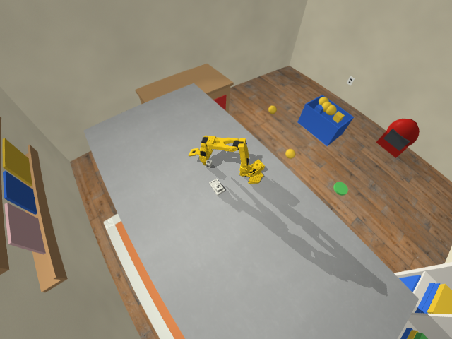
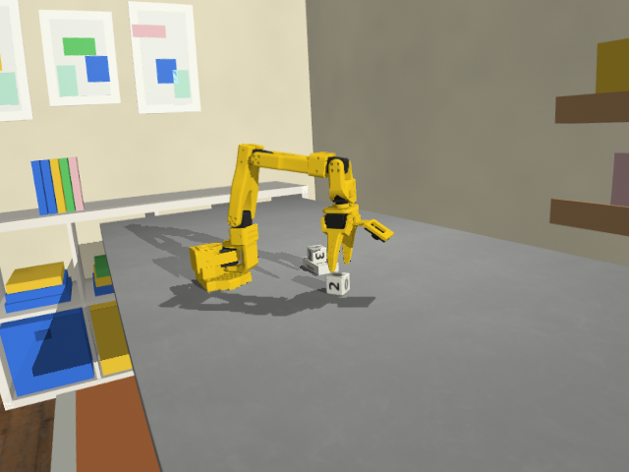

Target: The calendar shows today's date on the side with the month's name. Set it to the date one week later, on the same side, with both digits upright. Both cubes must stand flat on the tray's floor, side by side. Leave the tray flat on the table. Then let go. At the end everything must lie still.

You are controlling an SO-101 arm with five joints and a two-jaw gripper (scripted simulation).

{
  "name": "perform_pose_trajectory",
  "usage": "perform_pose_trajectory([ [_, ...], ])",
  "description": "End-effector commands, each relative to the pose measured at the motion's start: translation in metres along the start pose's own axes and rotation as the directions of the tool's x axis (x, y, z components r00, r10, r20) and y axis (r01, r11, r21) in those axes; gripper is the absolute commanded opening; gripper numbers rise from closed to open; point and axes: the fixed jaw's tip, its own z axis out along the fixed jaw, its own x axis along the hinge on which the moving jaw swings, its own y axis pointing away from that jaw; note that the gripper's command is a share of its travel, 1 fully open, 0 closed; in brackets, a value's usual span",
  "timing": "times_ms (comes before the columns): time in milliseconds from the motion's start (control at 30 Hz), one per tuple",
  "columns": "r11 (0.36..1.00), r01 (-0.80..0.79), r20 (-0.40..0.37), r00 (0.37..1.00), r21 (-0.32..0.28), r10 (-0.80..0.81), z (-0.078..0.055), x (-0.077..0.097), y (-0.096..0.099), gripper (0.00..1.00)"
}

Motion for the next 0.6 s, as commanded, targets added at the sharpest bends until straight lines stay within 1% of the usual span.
perform_pose_trajectory([
  [0,1.0,-0.016,0.035,0.999,-0.005,0.016,0.001,-0.005,-0.001,0.35],
  [267,1.0,-0.016,0.035,0.999,-0.005,0.016,0.013,-0.005,-0.001,0.35],
  [333,1.0,-0.016,0.035,0.999,-0.005,0.016,0.013,-0.005,-0.001,0.35],
  [567,1.0,-0.016,0.035,0.999,-0.005,0.016,0.02,-0.004,-0.001,0.35],
])
